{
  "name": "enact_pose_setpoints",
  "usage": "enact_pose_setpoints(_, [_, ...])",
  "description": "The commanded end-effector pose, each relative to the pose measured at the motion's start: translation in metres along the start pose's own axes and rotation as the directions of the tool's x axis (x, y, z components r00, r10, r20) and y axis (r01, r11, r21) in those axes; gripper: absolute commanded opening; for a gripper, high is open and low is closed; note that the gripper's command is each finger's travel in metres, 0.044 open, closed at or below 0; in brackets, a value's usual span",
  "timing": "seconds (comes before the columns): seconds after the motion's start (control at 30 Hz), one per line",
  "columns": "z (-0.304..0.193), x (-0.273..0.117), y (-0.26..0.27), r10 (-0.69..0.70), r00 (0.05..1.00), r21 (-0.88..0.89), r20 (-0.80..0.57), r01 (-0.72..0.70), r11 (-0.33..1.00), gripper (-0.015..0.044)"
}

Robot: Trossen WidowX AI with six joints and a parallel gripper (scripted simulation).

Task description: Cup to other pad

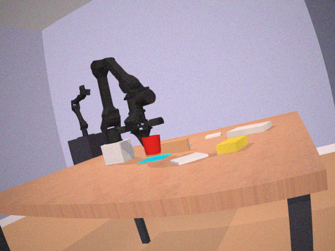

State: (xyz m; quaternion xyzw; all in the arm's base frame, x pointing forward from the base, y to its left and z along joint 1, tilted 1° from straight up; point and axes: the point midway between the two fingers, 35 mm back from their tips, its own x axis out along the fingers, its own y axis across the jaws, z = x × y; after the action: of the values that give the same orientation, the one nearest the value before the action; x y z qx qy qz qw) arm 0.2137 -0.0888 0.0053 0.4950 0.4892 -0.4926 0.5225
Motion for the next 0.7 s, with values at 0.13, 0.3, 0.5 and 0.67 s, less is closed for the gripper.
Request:
enact_pose_setpoints(0.13, [-0.0004,0.0129,-0.0021,-0.003,1.000,-0.007,-0.004,0.003,1.000,0.0000])
enact_pose_setpoints(0.3, [0.0001,0.0120,-0.0018,-0.002,1.000,0.000,-0.001,0.002,1.000,0.0000])
enact_pose_setpoints(0.5, [0.0001,0.0120,-0.0018,-0.002,1.000,0.000,-0.001,0.002,1.000,0.0000])
enact_pose_setpoints(0.67, [0.0001,0.0120,-0.0018,-0.002,1.000,0.000,-0.001,0.002,1.000,0.0000])
